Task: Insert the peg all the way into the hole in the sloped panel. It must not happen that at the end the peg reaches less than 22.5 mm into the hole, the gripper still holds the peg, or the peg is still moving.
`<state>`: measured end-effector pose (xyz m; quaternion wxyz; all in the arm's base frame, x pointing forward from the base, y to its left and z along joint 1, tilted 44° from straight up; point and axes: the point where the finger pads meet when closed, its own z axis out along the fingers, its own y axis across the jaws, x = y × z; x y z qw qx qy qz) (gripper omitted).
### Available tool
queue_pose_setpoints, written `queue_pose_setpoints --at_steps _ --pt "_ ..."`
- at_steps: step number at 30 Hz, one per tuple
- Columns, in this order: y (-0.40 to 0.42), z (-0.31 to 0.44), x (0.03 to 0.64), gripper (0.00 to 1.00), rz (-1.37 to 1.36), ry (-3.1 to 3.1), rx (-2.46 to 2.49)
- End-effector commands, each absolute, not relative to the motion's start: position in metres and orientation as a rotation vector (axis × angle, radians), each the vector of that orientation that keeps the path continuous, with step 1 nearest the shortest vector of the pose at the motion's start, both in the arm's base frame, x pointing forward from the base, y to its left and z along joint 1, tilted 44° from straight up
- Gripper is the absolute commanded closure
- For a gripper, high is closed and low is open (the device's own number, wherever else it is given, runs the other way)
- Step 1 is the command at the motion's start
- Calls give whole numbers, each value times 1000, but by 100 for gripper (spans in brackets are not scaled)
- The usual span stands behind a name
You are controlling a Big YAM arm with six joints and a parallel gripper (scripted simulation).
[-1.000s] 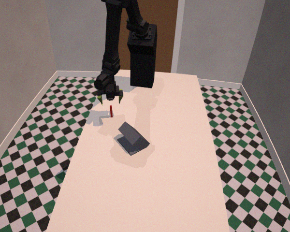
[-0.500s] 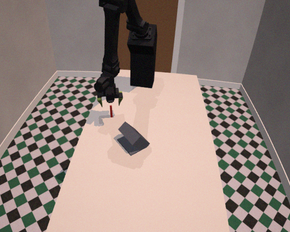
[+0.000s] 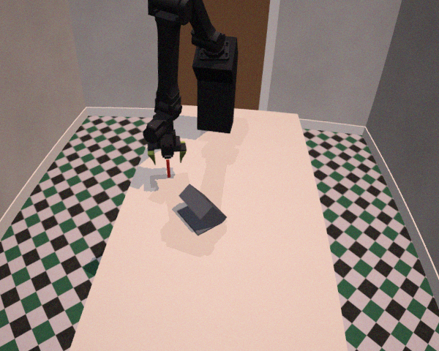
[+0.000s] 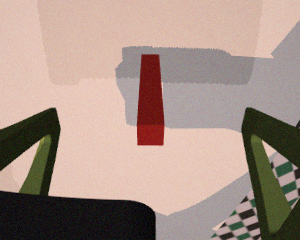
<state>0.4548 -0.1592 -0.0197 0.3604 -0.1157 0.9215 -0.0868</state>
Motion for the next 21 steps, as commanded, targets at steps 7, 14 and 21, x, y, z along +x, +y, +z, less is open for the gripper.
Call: queue_pose_setpoints --at_steps 7,14,21 --pt "-160 -19 455 68 -226 2373 -297" --pt "-160 -19 455 100 -226 2373 -297" --pt "-159 -12 449 100 -222 2372 -292"
